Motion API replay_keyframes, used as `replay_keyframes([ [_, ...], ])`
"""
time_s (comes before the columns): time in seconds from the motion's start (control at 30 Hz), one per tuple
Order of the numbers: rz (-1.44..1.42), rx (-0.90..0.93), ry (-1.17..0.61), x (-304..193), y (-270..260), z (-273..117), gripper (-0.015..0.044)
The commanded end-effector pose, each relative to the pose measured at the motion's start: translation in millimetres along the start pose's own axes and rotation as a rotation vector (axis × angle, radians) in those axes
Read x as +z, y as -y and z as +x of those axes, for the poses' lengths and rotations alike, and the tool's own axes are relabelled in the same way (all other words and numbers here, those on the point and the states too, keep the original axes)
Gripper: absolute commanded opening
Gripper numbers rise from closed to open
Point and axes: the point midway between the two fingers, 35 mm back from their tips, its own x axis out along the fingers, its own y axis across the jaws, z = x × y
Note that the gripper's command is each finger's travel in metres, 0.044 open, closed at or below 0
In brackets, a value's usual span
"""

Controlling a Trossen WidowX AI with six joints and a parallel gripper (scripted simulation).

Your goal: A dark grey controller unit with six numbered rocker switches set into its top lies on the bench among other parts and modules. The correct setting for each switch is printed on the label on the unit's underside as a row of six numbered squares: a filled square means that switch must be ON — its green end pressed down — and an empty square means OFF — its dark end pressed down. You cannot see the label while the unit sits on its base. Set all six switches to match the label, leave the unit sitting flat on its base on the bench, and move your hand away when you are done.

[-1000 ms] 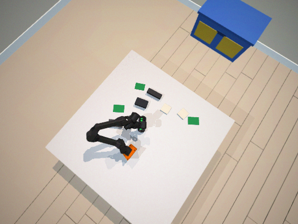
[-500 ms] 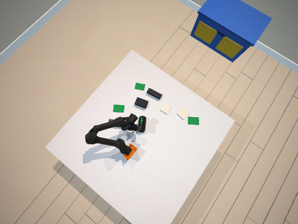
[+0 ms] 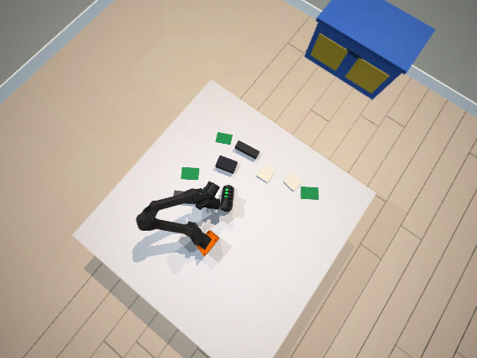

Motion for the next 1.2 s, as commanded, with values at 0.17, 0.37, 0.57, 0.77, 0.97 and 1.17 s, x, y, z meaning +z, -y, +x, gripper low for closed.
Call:
replay_keyframes([
  [0.17,0.01,0.001,-0.007,-3,-4,15,0.0],
  [0.37,0.01,0.003,-0.004,-4,-8,23,0.0],
  [0.57,0.01,0.003,-0.004,-4,-7,23,0.0],
  [0.77,0.01,0.002,-0.005,-3,-5,24,0.0],
  [0.97,0.01,0.002,-0.005,-3,-3,25,0.0],
  [1.17,0.01,0.002,-0.005,-4,0,25,0.0],
])
